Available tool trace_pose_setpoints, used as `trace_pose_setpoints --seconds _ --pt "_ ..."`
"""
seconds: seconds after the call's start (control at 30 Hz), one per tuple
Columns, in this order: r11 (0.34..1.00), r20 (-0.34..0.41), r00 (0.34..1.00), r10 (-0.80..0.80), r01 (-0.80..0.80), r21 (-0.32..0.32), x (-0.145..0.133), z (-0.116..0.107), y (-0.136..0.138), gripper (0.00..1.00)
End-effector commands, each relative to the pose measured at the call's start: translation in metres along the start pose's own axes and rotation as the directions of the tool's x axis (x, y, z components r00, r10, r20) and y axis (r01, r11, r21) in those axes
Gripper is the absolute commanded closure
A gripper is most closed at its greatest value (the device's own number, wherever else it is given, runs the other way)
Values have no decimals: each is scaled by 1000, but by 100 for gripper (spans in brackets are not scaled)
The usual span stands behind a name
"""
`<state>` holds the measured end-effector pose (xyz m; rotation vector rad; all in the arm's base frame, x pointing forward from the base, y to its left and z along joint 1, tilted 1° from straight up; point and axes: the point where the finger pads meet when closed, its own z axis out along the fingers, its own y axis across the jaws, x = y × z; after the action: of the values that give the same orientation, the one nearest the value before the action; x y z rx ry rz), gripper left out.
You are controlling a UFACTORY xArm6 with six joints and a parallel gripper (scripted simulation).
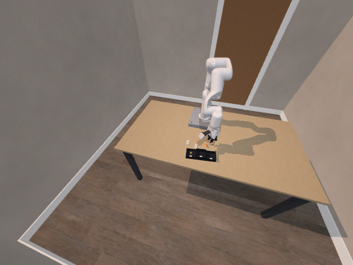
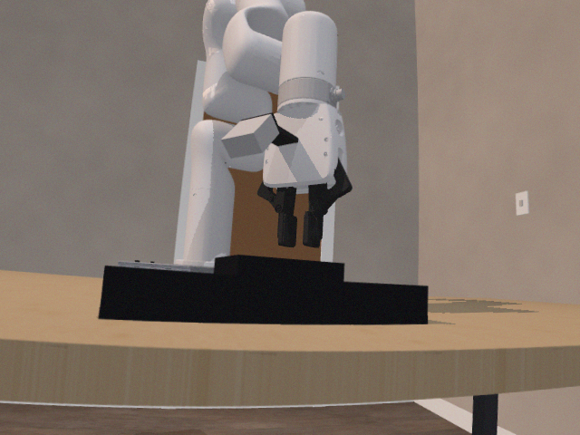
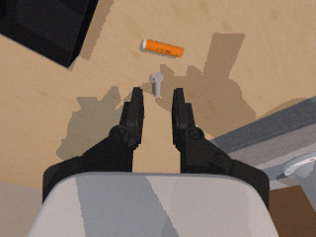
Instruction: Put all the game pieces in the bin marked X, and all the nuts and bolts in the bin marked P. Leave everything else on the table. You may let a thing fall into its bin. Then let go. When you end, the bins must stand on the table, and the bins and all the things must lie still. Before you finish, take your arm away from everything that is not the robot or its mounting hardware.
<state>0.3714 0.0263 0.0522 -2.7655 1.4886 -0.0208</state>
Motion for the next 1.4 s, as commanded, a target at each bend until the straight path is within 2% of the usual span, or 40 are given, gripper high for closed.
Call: trace_pose_setpoints --seconds 0.0,0.2,1.23,1.37 --pt "1000 -7 1000 1 -1 5 -28 -4 -2 71" --pt "1000 -7 1000 1 -1 5 -38 -4 -3 71" --pt "1000 -7 1000 1 -1 5 -34 -4 -3 71" --pt "1000 -7 1000 1 -1 5 -34 12 -2 71"
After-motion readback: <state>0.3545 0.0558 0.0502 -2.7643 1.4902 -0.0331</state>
